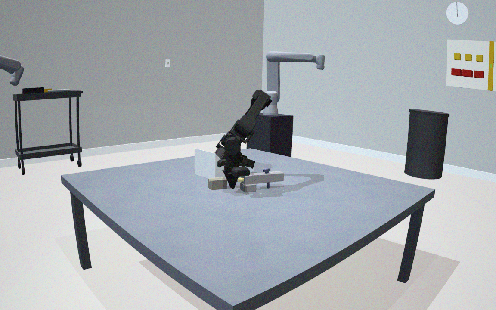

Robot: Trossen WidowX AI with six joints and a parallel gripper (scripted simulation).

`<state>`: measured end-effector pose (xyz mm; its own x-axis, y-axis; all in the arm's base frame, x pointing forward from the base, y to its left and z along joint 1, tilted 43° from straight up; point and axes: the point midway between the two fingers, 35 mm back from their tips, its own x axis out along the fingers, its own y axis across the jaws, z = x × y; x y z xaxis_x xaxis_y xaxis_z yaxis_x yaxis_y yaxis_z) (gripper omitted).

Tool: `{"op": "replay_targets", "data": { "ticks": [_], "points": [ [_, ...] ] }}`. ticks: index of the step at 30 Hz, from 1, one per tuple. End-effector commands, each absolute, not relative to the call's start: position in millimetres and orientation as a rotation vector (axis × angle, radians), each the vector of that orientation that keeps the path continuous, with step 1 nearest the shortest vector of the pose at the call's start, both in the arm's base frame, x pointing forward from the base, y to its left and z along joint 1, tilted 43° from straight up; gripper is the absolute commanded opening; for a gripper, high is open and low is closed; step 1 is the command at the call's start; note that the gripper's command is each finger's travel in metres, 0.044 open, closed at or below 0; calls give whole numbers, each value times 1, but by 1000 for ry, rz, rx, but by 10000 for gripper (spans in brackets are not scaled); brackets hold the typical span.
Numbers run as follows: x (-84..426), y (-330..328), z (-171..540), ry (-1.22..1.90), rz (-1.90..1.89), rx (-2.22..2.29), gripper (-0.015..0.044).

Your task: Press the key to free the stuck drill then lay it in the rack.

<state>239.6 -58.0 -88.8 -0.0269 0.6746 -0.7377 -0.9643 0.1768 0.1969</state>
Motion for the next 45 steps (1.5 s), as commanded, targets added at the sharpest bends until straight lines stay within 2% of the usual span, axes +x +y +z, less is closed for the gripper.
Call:
{"op": "replay_targets", "data": {
  "ticks": [1,14,31,45],
  "points": [
    [239,-64,-92,842,1377,-440,0],
    [234,-77,-104,843,1376,-442,0],
    [236,-70,-100,842,1377,-441,440],
    [237,-65,-97,842,1377,-441,440]
  ]
}}
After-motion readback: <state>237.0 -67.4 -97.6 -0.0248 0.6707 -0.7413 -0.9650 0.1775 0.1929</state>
